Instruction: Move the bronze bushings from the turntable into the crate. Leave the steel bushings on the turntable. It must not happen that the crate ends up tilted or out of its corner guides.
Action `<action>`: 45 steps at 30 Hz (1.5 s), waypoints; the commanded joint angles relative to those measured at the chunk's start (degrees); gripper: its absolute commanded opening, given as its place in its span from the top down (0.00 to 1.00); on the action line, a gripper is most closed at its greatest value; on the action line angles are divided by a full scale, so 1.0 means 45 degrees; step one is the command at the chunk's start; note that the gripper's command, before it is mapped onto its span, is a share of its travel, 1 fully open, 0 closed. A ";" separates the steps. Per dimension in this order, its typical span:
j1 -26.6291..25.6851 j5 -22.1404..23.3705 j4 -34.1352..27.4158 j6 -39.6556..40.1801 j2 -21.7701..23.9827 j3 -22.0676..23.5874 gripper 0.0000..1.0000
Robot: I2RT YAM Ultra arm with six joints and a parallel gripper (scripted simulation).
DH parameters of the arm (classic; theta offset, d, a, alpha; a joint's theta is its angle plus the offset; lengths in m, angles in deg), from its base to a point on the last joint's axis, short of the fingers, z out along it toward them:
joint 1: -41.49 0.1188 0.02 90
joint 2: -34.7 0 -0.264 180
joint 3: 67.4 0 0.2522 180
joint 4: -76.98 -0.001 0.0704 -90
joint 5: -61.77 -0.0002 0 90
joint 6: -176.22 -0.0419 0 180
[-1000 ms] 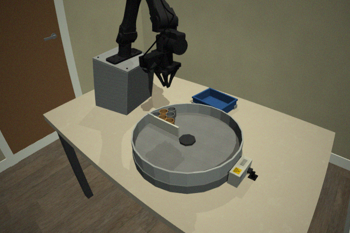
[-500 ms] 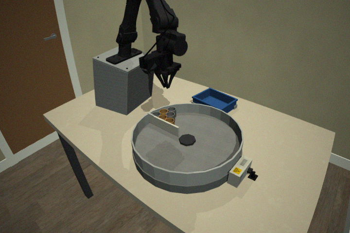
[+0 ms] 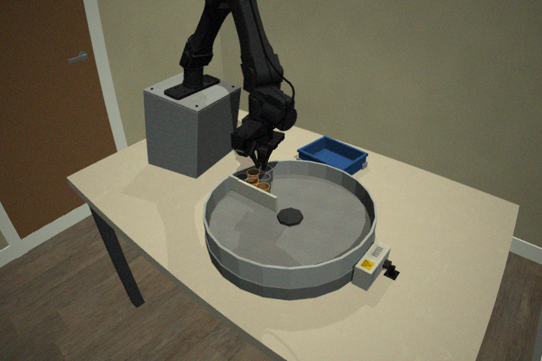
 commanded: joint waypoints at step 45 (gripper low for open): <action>0.0054 -0.0072 0.0641 0.1575 -0.0730 -0.1030 0.85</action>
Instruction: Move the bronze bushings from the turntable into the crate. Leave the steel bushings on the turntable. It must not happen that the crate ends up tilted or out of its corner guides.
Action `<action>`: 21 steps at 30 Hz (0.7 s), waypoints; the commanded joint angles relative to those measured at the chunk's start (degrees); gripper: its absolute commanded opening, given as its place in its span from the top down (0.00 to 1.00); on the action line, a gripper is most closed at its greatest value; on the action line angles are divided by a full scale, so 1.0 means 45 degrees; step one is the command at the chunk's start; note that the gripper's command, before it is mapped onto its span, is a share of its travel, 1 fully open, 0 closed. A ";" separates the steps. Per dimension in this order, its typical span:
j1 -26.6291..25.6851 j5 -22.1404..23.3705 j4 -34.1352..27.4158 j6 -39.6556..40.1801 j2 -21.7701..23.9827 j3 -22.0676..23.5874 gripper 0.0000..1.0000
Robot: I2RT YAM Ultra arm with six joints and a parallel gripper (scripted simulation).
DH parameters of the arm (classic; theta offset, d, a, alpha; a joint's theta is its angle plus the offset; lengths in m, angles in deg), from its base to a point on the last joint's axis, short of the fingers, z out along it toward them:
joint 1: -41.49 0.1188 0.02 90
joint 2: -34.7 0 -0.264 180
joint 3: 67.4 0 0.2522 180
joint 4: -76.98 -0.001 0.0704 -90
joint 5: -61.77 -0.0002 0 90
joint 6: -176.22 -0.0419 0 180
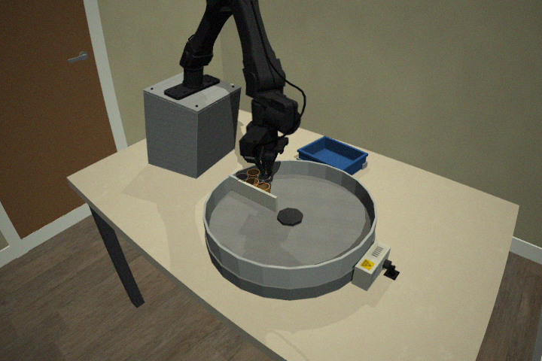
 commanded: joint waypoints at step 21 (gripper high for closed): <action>0.0013 -0.0069 -0.0238 0.0091 0.0226 -0.0653 0.85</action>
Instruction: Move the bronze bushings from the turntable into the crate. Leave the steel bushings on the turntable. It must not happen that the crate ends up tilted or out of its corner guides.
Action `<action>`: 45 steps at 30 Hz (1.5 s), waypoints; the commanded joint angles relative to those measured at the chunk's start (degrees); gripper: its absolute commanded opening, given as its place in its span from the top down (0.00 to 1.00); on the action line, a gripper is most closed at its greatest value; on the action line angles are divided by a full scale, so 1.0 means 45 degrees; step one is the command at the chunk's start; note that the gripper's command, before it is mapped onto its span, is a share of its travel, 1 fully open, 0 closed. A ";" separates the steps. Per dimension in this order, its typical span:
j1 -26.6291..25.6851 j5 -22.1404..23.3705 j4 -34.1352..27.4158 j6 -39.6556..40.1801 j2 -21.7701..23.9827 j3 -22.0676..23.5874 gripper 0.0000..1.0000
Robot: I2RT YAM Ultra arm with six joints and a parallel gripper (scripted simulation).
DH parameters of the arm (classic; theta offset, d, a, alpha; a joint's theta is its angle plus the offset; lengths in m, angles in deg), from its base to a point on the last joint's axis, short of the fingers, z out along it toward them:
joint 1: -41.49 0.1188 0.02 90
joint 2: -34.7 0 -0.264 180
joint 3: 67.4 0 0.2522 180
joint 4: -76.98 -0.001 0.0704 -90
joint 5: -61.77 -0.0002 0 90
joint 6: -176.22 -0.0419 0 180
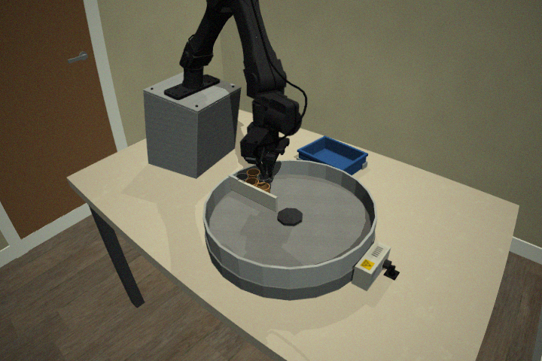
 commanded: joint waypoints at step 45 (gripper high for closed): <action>0.0069 -0.0098 0.0718 -0.0076 -0.0441 -0.0418 0.85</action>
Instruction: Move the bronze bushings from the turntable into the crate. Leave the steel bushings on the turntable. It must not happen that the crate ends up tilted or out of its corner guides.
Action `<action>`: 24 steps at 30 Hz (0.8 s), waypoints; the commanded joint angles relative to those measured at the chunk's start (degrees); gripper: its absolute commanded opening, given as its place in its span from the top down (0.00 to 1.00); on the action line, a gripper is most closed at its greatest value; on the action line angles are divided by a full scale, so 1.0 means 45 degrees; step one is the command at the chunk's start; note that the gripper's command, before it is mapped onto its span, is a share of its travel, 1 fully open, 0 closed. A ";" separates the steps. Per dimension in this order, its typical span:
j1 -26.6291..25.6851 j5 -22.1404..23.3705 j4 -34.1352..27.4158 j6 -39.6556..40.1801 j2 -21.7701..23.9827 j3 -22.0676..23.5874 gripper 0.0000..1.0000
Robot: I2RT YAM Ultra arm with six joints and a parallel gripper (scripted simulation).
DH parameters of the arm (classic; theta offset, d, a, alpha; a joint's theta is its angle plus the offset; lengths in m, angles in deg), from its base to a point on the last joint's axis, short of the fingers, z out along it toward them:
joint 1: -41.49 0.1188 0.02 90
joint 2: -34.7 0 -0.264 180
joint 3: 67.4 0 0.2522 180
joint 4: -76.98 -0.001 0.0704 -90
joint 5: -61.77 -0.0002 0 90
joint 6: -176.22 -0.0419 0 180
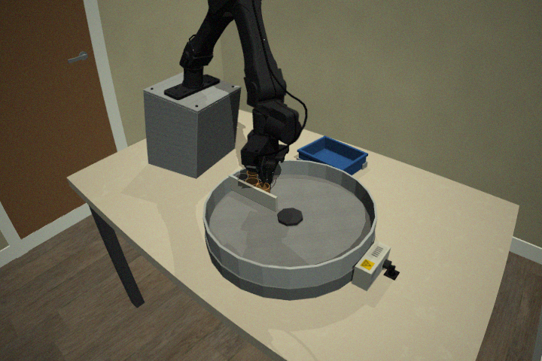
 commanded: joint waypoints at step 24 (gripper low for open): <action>0.0020 -0.0099 -0.0099 -0.0070 0.0059 -0.0466 0.85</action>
